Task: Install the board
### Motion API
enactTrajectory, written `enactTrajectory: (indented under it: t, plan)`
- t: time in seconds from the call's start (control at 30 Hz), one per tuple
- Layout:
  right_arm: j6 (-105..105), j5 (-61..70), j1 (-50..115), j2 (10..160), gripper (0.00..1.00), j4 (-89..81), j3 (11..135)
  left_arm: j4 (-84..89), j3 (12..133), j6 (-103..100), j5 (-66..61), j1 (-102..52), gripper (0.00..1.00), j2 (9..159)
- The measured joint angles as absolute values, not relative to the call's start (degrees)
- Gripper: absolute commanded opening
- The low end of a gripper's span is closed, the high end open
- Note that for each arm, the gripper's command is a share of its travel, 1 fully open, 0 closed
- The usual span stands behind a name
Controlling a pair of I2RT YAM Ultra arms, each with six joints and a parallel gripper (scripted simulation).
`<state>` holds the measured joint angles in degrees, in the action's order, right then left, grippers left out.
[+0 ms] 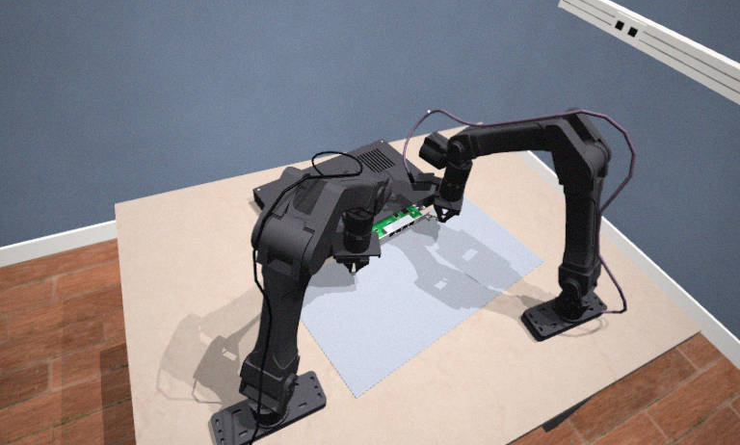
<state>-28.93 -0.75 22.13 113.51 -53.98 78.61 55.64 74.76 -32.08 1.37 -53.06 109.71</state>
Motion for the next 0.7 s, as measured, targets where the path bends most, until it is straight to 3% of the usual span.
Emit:
enactTrajectory:
  t: [0.7]
  plan:
    - [-45.23,-0.82,21.04,114.34,0.04,-54.06,79.83,55.24,73.67,-15.57,1.43,-51.70,0.03,108.88]
